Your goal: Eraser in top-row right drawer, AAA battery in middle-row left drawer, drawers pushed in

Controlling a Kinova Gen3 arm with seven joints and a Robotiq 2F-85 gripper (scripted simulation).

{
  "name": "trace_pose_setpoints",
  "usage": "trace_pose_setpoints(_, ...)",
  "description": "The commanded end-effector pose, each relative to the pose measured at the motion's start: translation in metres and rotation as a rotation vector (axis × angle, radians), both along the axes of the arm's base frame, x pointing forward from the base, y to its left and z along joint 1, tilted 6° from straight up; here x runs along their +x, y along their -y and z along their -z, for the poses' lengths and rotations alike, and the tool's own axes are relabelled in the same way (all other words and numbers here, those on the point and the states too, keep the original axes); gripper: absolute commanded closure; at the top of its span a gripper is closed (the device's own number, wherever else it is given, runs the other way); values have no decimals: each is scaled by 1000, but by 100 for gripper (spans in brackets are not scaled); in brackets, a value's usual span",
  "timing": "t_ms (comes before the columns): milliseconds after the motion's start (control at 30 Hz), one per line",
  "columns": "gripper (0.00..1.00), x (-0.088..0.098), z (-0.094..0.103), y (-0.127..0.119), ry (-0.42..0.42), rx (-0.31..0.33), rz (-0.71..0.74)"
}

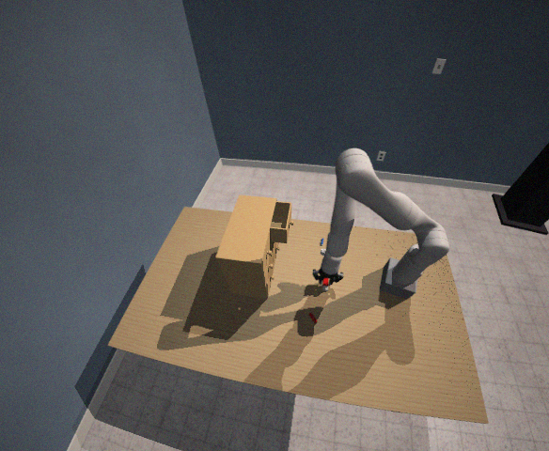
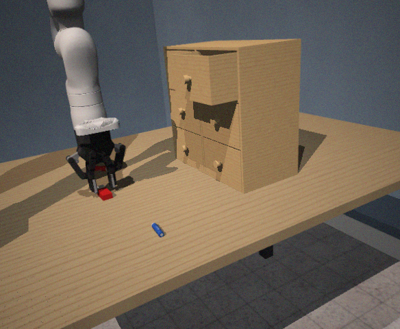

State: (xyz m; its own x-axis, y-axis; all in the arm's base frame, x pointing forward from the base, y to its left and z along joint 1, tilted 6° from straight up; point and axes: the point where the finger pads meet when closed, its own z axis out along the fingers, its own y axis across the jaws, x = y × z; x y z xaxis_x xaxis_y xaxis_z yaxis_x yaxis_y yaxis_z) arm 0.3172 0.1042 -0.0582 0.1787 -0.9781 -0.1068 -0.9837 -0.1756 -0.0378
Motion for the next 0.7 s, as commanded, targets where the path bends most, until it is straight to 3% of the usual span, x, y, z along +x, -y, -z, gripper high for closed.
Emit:
trace_pose_setpoints(0, 62, -3, 7, 0, -10, -2, -1)
trace_pose_setpoints(667, 62, -3, 10, 0, -10, -2, -1)
